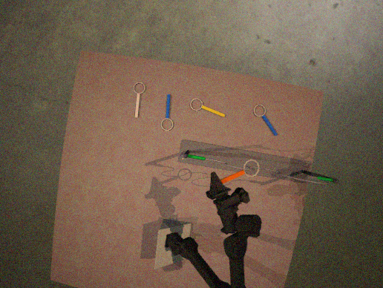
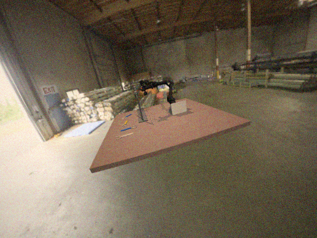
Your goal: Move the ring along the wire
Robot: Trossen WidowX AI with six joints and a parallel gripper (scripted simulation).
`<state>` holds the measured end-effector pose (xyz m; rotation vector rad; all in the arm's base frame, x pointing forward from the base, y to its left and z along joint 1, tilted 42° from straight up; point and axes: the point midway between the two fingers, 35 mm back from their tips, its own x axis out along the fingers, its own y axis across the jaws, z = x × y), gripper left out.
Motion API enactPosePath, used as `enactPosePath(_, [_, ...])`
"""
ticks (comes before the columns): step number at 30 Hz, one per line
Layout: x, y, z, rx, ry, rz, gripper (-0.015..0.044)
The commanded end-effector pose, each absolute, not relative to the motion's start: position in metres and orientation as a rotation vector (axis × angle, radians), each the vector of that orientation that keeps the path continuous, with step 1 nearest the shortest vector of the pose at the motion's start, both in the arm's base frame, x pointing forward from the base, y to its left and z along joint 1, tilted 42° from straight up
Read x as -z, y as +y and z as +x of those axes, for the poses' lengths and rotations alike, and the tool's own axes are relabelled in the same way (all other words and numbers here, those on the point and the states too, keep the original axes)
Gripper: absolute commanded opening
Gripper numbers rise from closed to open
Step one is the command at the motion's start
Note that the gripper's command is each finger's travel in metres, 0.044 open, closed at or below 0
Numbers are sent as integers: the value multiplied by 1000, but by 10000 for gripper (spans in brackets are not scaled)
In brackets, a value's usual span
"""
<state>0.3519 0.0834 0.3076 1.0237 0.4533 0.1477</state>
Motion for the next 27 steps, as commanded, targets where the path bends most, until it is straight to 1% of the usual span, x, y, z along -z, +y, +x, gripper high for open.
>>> enactPosePath(1, [-308,82,352,-131,452,968,-150])
enactPosePath(27, [-285,59,352,17,465,488,-150])
